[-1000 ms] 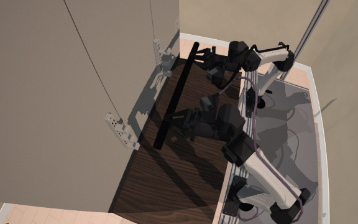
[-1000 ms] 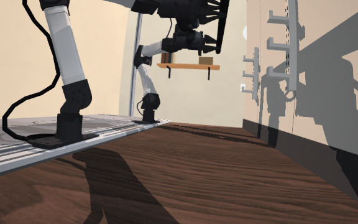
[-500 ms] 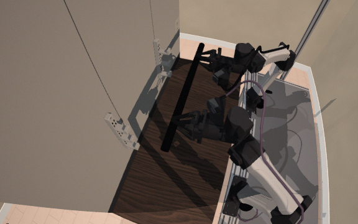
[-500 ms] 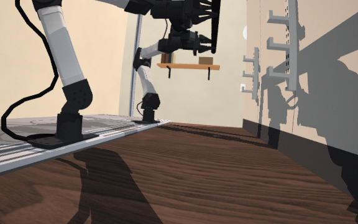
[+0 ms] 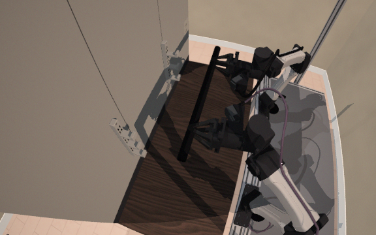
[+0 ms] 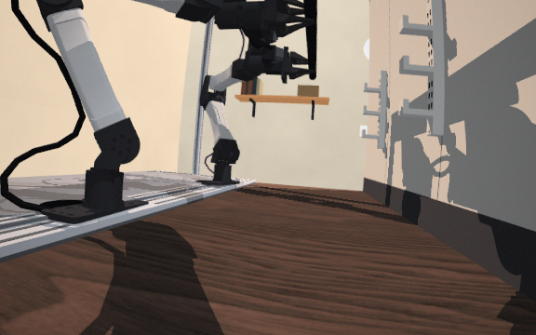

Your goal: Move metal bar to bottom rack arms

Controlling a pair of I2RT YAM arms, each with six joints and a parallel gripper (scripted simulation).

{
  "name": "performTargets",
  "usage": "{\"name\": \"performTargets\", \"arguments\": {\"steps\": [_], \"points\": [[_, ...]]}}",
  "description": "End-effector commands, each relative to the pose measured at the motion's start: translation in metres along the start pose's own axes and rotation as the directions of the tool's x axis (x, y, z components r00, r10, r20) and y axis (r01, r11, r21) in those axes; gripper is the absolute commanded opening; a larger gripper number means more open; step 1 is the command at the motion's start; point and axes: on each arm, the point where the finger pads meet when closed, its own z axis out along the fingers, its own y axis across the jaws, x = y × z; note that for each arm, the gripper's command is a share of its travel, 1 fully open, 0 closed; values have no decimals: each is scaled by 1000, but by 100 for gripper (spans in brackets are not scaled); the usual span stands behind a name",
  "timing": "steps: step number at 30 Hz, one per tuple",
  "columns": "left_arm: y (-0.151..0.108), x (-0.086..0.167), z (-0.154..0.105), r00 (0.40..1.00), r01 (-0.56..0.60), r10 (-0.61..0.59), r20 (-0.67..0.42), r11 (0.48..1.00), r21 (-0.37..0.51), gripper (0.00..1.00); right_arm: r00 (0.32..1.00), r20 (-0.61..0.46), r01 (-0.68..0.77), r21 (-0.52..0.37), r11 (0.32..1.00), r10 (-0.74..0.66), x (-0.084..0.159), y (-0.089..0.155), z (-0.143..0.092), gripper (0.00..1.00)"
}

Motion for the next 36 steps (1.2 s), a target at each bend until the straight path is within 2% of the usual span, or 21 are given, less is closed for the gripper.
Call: {"name": "performTargets", "arguments": {"steps": [1, 31, 36], "points": [[13, -10, -10, 999, 1, 1, 52, 999, -48, 0, 999, 31, -14, 41, 999, 13, -3, -12, -12, 0], [5, -8, -56, 999, 1, 1, 52, 999, -48, 0, 999, 31, -14, 41, 999, 13, -3, -3, -58, 0], [4, -8, -56, 999, 1, 1, 52, 999, -48, 0, 999, 31, -14, 41, 999, 13, -3, -2, -58, 0]]}}
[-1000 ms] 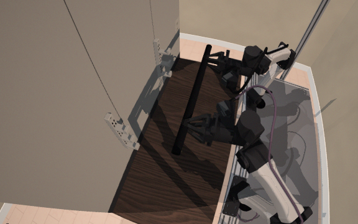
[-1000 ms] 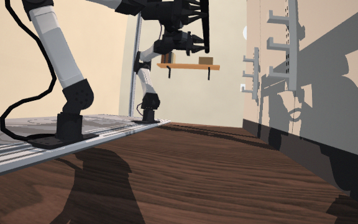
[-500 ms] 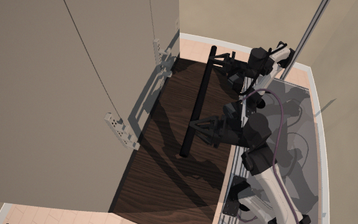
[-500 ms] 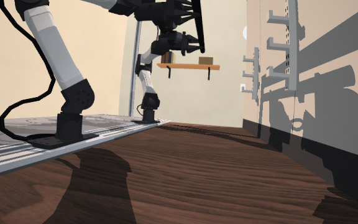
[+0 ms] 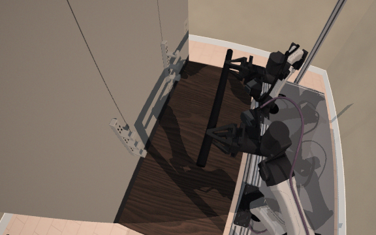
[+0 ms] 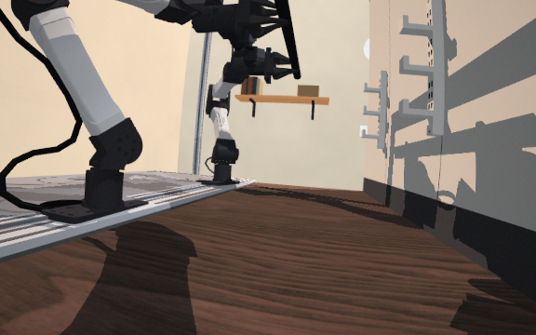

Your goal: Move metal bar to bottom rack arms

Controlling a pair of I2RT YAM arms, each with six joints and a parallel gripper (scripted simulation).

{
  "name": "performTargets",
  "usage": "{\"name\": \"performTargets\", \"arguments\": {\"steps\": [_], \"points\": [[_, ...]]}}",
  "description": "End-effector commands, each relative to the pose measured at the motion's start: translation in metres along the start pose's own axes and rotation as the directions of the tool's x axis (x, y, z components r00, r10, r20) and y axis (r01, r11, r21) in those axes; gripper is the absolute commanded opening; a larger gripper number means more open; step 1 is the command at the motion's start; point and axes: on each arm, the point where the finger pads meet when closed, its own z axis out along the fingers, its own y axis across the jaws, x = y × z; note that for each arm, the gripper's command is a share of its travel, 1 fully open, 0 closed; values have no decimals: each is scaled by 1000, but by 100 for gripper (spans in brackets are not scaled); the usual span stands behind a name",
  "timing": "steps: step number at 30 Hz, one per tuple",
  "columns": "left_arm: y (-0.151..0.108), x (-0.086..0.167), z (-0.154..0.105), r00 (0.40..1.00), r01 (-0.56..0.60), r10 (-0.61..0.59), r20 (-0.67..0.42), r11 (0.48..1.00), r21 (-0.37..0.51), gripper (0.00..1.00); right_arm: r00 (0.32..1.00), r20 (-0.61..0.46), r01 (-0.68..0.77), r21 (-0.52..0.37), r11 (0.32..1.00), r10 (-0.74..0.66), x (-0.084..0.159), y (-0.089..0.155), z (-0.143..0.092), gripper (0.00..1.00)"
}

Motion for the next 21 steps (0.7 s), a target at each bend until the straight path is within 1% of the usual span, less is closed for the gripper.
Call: {"name": "performTargets", "arguments": {"steps": [1, 21], "points": [[6, -10, -4, 999, 0, 1, 53, 1000, -25, 0, 999, 35, -11, 21, 1000, 11, -4, -5, -5, 0], [3, -10, -5, 999, 0, 1, 53, 1000, -25, 0, 999, 35, -11, 21, 1000, 11, -4, -3, -8, 0]]}}
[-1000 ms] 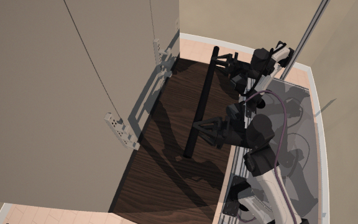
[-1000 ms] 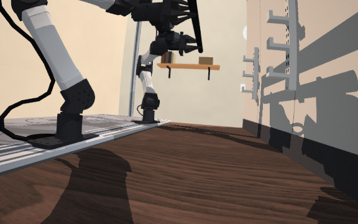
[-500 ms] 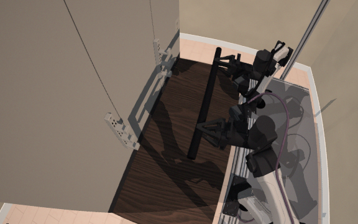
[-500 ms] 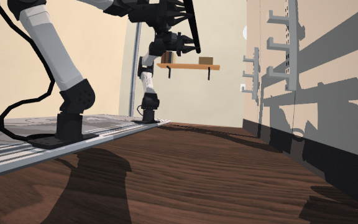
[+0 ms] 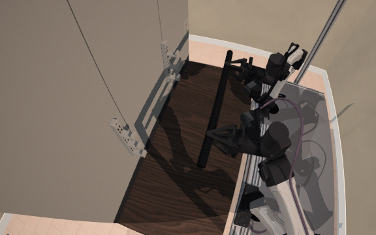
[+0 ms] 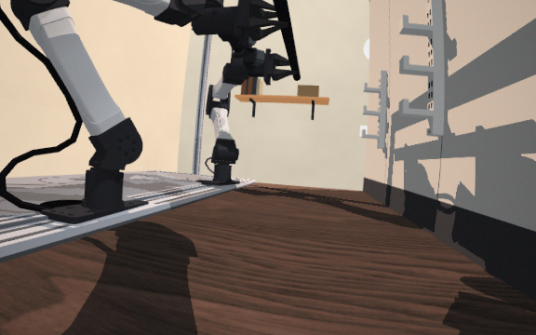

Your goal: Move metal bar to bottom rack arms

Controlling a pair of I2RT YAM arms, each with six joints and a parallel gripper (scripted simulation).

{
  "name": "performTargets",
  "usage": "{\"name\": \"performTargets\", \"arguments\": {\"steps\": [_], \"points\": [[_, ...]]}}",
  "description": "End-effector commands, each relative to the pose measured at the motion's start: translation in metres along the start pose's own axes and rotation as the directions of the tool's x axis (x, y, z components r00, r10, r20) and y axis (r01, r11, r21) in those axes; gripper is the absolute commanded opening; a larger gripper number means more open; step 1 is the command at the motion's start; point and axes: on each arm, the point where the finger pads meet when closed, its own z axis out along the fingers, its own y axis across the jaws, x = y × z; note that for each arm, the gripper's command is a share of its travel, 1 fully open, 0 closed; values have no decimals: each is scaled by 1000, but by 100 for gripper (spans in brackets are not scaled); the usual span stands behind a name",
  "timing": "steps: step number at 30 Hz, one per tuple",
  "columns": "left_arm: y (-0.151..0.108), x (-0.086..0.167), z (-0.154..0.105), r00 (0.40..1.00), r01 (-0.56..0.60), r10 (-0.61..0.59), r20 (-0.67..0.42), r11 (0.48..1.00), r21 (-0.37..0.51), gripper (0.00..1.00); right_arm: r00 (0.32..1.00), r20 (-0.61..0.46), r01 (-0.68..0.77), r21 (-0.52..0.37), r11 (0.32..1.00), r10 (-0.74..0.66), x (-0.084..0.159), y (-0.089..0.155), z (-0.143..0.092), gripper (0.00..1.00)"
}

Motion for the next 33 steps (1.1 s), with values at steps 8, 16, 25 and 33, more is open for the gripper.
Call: {"name": "performTargets", "arguments": {"steps": [8, 16, 25, 33], "points": [[7, -11, -5, 998, 6, -4, 58, 1000, -29, 0, 999, 41, -13, 25, 1000, 12, -3, -8, -10, 0], [6, -11, -6, 998, 6, -4, 58, 1000, -29, 0, 999, 41, -13, 25, 1000, 12, -3, -7, -11, 0], [6, -11, -6, 998, 6, -4, 58, 1000, -29, 0, 999, 41, -13, 25, 1000, 12, -3, -6, -12, 0], [-4, -11, -6, 998, 6, -4, 58, 1000, -29, 0, 999, 41, -13, 25, 1000, 12, -3, 4, -12, 0]]}}
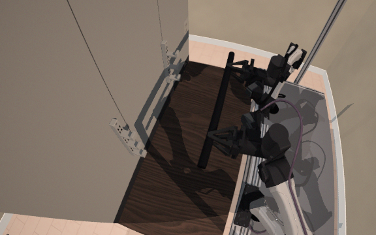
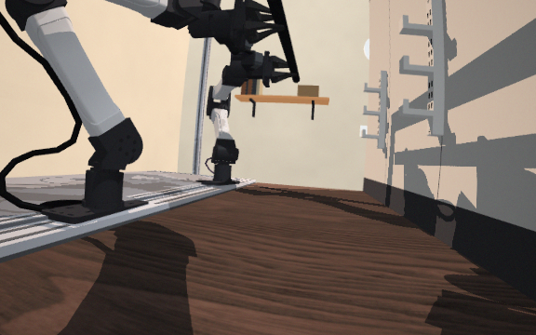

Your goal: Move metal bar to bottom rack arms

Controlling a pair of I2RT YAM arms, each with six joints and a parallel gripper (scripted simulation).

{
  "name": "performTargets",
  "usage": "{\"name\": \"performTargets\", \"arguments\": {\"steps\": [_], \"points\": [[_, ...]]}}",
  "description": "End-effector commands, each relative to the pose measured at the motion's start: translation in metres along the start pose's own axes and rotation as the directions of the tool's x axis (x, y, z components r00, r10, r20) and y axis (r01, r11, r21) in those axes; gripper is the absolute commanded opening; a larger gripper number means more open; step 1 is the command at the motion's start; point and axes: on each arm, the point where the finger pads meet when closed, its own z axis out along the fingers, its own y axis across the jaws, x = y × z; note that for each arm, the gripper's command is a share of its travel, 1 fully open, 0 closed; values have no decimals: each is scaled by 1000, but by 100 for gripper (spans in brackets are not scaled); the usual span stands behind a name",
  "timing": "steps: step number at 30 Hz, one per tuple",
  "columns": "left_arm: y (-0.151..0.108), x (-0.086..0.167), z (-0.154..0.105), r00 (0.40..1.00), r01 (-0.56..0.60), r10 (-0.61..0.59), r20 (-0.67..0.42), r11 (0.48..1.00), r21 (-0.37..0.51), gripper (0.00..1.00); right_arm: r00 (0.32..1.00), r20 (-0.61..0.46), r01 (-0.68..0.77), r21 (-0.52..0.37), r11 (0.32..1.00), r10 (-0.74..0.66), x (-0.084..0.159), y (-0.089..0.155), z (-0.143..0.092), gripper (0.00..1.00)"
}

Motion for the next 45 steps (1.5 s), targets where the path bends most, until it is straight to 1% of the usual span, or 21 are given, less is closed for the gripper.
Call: {"name": "performTargets", "arguments": {"steps": [1, 43, 45], "points": [[2, -9, -3, 999, 5, -3, 48, 1000, -29, 0, 999, 44, -15, 23, 1000, 14, -5, -2, -5, 0], [-59, -9, -2, 999, 5, -3, 48, 1000, -29, 0, 999, 44, -15, 23, 1000, 14, -7, 59, -4, 0], [-59, -9, -2, 999, 5, -3, 48, 1000, -29, 0, 999, 44, -15, 23, 1000, 14, -7, 59, -4, 0]]}}
